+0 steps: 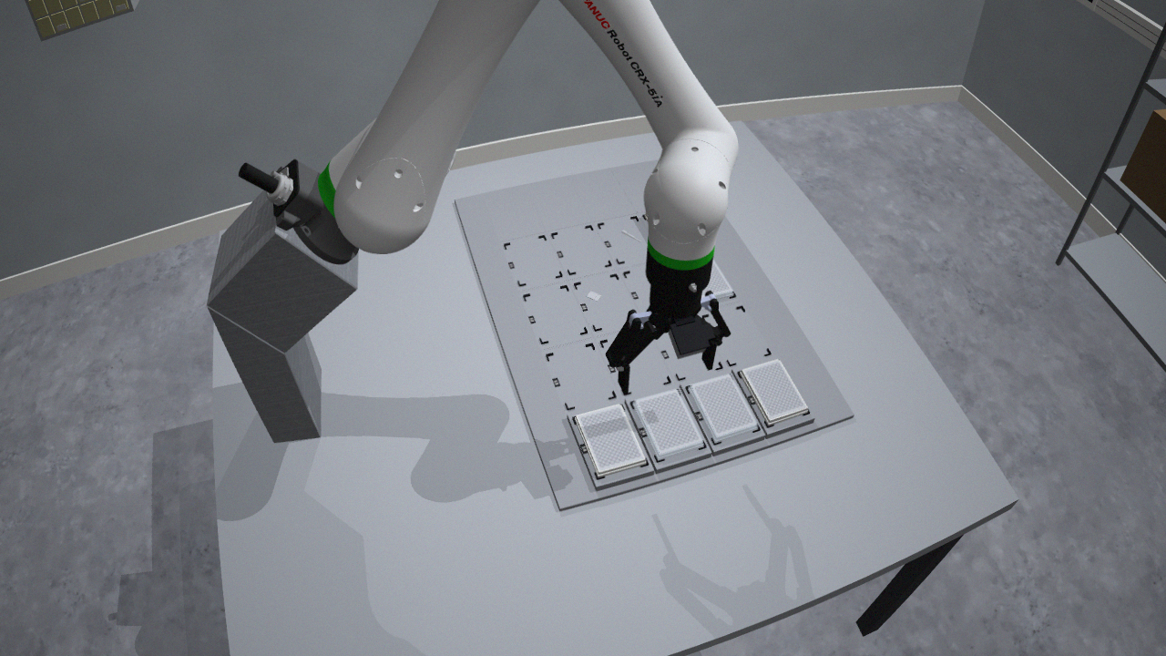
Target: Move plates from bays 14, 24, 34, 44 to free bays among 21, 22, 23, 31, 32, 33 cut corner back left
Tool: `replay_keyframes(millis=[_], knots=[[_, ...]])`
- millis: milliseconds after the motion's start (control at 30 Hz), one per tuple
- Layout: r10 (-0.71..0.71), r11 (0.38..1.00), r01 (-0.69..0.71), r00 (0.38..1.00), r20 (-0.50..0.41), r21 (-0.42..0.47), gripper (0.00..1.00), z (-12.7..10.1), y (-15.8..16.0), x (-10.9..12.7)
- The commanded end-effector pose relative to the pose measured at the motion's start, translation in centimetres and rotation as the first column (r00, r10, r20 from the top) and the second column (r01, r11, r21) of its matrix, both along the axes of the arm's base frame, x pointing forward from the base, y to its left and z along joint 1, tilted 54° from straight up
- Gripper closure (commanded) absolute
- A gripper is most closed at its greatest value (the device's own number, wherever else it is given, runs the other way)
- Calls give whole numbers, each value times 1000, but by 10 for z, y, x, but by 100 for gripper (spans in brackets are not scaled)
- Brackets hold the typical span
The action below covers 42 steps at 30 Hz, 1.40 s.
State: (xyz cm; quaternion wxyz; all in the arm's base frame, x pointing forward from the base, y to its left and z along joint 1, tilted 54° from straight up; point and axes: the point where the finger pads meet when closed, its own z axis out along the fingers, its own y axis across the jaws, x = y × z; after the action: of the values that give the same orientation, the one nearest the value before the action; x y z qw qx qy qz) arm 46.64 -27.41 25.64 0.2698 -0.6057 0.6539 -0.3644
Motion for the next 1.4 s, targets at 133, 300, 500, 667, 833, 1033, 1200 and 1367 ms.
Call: replay_keyframes(millis=[133,300,500,667,833,1033,1200,1367], knots=[[-11,1000,11,1000,-5,-5,0,-3,26,5],[-11,1000,11,1000,-5,-5,0,-6,42,8],[-11,1000,11,1000,-5,-5,0,-9,65,13],[-11,1000,11,1000,-5,-5,0,-12,84,17],[-11,1000,11,1000,-5,-5,0,-14,96,20],[-11,1000,11,1000,-5,-5,0,-15,104,21],[-11,1000,11,1000,-5,-5,0,-15,104,21],[-11,1000,11,1000,-5,-5,0,-15,104,21]])
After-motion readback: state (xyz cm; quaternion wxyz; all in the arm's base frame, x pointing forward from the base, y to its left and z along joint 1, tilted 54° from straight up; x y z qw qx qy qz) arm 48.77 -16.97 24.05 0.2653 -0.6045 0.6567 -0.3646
